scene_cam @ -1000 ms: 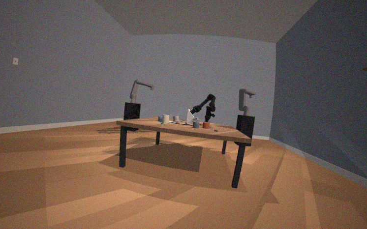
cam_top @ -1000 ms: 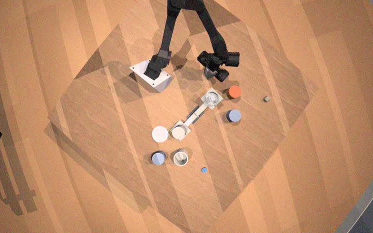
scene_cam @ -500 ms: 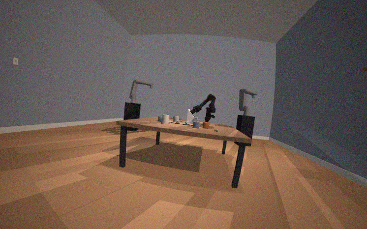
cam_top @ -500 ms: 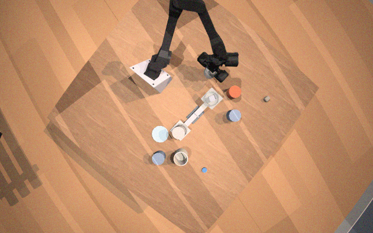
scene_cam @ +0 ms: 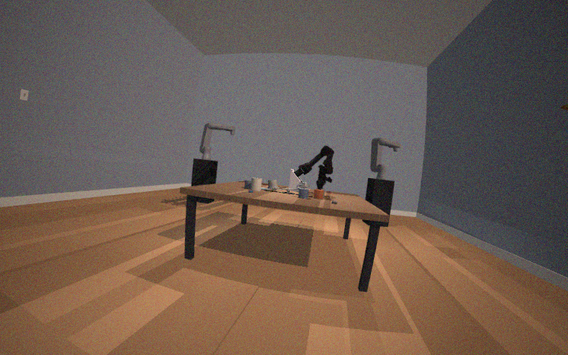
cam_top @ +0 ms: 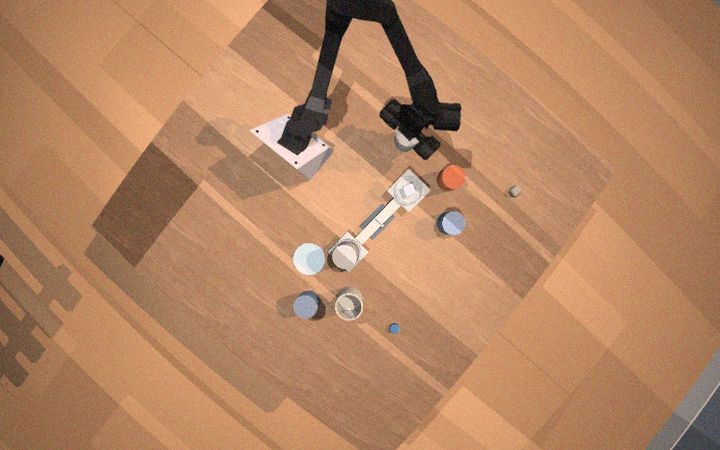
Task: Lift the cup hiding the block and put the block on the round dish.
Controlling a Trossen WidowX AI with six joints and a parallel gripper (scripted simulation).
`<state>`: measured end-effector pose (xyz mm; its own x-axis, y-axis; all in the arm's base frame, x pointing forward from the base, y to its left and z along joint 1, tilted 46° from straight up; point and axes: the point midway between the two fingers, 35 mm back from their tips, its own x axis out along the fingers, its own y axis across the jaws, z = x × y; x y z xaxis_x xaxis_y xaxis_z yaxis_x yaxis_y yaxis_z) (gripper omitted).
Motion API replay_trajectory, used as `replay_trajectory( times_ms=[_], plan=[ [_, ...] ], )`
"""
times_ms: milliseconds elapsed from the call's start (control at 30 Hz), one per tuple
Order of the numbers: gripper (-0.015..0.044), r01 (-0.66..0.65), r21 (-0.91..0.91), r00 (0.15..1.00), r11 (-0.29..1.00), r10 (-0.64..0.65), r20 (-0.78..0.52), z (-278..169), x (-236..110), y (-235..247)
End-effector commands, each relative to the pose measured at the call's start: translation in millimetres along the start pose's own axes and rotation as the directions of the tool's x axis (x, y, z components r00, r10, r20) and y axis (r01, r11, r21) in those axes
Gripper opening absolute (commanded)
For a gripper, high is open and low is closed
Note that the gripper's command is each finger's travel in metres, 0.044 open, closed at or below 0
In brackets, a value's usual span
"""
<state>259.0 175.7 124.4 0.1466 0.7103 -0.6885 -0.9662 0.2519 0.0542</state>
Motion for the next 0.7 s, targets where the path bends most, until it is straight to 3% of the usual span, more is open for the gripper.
replay_trajectory(
  times_ms=[0,200,433,667],
  plan=[
    [0.0440,0.014,-0.003,1.000,1.000,-0.014,0.006,1,-37,-2],
    [0.0440,0.013,-0.001,1.000,1.000,-0.013,0.006,1,-45,-1],
    [0.0260,0.057,0.026,0.998,0.998,-0.057,0.010,-4,-59,-40],
    [0.0260,0.037,0.227,0.999,0.973,-0.032,-0.025,-69,-81,-92]
  ],
)
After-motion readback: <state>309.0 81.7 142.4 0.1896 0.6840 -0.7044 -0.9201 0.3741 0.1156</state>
